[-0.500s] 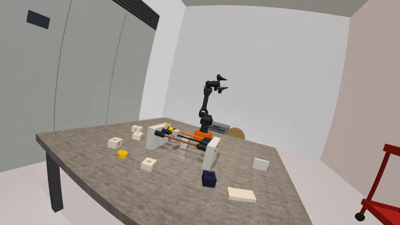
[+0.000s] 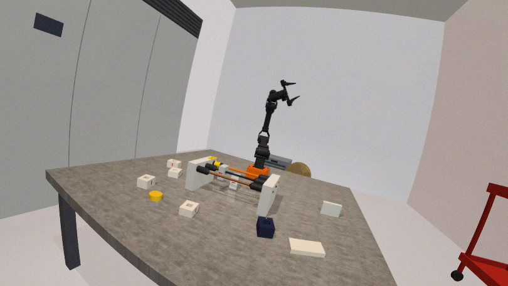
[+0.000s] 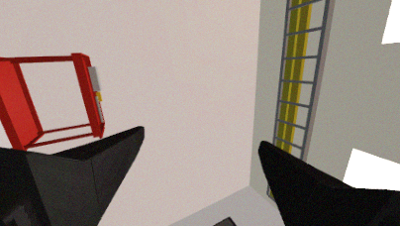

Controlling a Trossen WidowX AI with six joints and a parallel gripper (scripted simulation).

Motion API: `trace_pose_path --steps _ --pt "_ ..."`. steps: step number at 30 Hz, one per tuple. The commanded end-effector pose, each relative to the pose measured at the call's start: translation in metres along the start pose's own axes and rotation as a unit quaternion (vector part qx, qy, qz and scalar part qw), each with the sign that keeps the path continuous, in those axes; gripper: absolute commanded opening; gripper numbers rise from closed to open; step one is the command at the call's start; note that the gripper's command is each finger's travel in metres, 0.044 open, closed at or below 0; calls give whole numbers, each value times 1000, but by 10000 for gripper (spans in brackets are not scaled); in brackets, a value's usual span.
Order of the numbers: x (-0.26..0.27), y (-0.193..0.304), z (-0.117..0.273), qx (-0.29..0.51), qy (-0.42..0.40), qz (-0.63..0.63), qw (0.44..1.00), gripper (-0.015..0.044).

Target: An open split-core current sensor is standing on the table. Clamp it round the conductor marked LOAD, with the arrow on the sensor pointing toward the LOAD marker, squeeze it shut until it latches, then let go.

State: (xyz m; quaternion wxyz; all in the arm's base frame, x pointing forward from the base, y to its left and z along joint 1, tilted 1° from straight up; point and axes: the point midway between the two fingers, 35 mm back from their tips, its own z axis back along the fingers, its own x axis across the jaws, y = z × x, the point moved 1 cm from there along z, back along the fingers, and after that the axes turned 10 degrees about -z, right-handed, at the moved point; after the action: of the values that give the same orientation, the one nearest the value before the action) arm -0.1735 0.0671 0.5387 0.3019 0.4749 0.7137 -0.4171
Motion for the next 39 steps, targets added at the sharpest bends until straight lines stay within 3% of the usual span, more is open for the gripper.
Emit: trace_pose_path --steps 1,12,24,33,39 --pt "-23 53 -15 48 49 -51 996 440" --pt "-73 233 -14 205 215 -185 937 440" --pt "-68 412 75 380 399 -264 792 440" --pt "-29 495 170 471 520 -285 653 440" --pt "-25 500 180 480 529 -286 638 440"
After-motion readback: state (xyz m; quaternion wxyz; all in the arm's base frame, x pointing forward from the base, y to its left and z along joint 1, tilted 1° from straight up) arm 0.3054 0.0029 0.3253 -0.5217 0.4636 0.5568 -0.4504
